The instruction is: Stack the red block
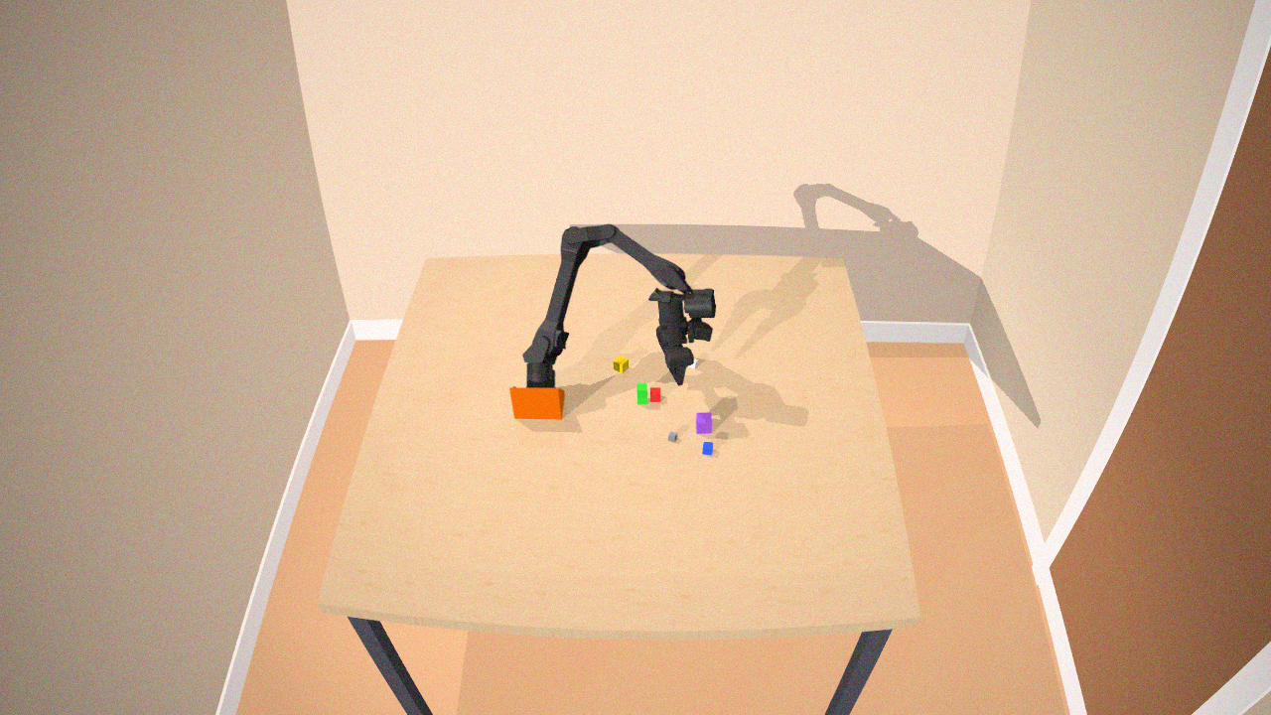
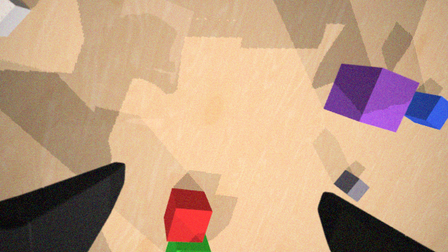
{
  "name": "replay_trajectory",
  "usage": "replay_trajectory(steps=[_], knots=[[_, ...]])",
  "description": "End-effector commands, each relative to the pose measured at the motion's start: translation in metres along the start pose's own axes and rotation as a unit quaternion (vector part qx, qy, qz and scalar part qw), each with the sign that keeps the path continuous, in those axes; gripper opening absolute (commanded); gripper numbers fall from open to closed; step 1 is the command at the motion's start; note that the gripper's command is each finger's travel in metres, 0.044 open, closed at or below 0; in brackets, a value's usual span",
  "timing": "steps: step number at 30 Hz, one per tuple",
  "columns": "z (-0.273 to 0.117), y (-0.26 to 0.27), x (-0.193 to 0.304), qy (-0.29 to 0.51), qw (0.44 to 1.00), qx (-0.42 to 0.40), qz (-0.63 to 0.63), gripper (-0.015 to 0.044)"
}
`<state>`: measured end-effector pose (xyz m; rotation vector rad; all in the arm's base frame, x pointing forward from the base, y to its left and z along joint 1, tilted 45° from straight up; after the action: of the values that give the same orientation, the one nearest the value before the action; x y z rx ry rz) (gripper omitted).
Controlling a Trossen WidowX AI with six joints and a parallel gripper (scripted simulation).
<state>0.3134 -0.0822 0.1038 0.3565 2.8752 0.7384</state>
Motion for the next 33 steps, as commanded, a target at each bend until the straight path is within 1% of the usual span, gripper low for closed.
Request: replay_trajectory(steps=[1,4,6,14,22,33], knots=[[-0.005,-0.020,0.026,0.043,0.996,-0.068,0.039,0.0440],[-0.012,-0.029,0.040,0.058,0.990,-0.114,0.064,0.0440],[-0.013,-0.031,0.043,0.060,0.988,-0.126,0.071,0.0440],[-0.012,-0.031,0.043,0.060,0.988,-0.126,0.071,0.0440],[0.023,-0.021,0.047,0.060,0.988,-0.126,0.071,0.0440],[0.030,-0.020,0.047,0.060,0.988,-0.126,0.071,0.0440]])
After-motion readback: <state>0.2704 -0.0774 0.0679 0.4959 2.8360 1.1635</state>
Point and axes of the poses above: the point midway between the two fingers, 35 mm back from their tips, its own z axis out along the fingers, its own y axis across the jaws, x = y × z, the point moved 4 cm from there along -z, back along the fingers, and after that the axes turned 11 degrees about z, right-handed, at the moved point
